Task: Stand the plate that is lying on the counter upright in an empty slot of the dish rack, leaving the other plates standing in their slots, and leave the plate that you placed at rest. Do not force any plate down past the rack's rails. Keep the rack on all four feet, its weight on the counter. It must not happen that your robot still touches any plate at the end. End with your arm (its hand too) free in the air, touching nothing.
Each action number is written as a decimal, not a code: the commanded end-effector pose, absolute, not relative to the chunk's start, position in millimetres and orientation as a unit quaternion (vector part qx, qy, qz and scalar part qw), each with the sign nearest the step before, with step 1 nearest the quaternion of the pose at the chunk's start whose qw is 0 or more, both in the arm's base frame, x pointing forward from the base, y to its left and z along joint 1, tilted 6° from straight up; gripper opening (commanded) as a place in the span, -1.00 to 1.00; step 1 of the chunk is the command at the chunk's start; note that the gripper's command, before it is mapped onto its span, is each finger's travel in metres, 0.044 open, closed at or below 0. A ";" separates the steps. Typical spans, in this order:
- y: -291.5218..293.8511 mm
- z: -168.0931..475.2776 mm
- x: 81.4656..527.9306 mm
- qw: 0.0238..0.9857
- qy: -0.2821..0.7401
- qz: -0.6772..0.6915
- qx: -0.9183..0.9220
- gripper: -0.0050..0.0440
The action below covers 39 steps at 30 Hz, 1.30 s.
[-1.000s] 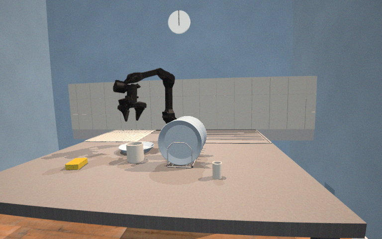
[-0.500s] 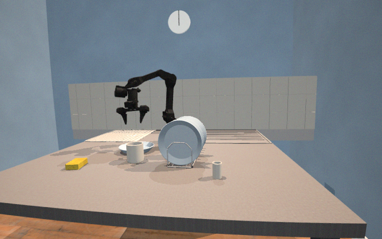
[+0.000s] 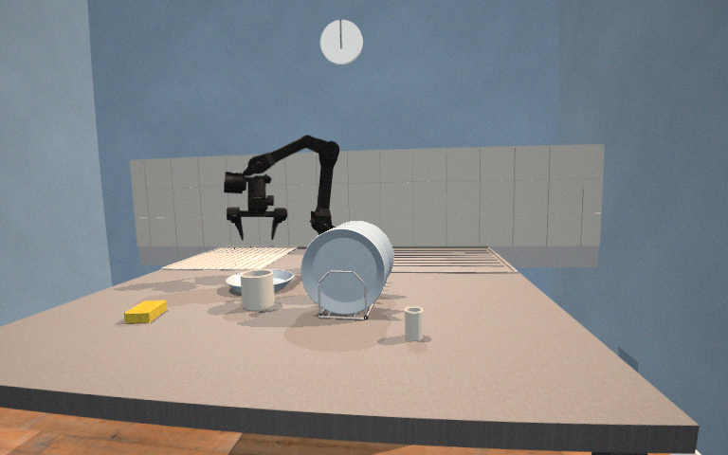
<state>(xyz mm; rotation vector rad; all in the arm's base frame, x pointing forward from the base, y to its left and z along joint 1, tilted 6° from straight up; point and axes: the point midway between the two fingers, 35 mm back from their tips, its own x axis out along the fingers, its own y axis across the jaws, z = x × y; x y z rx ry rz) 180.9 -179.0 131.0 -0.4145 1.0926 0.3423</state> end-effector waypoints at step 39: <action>-164.7 87.2 124.2 0.609 0.250 0.301 -0.690 1.00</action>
